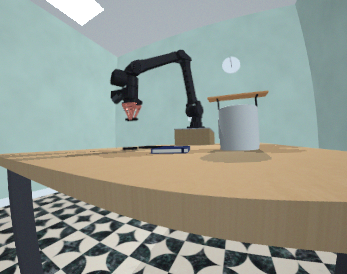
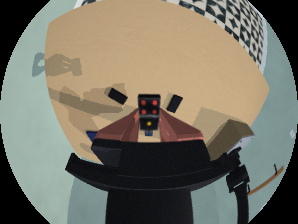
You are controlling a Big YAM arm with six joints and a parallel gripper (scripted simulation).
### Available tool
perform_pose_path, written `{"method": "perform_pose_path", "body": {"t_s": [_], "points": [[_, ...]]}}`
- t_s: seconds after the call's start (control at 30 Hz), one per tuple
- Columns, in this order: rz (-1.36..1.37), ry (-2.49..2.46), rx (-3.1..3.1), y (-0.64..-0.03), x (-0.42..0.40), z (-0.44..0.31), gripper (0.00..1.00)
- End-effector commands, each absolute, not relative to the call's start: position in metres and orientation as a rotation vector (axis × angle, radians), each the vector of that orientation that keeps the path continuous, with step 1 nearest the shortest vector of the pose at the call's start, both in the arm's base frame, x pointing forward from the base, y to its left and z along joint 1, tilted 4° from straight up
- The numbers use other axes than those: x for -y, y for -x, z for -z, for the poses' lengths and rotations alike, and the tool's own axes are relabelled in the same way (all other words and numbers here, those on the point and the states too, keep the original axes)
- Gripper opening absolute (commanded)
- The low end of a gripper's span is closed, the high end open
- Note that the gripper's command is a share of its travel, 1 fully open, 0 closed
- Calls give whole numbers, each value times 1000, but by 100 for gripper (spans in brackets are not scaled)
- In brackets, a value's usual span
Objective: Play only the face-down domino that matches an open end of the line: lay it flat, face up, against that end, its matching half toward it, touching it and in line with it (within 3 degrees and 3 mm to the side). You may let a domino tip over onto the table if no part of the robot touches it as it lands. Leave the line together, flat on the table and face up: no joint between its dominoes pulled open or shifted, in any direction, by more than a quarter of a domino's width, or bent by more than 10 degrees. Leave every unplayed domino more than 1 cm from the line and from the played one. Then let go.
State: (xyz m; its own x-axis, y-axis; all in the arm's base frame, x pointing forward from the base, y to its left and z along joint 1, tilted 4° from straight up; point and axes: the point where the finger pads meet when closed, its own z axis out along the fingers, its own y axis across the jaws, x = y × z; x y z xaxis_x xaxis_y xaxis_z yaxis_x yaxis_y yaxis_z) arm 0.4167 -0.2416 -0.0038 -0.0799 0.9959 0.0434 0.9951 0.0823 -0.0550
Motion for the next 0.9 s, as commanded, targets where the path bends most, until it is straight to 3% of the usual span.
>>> {"method": "perform_pose_path", "body": {"t_s": [0.0, 0.87], "points": [[-22, 2095, 2270, -427, 243, 6, 22], [-25, 2097, 2263, -424, 242, 39, 22]]}}
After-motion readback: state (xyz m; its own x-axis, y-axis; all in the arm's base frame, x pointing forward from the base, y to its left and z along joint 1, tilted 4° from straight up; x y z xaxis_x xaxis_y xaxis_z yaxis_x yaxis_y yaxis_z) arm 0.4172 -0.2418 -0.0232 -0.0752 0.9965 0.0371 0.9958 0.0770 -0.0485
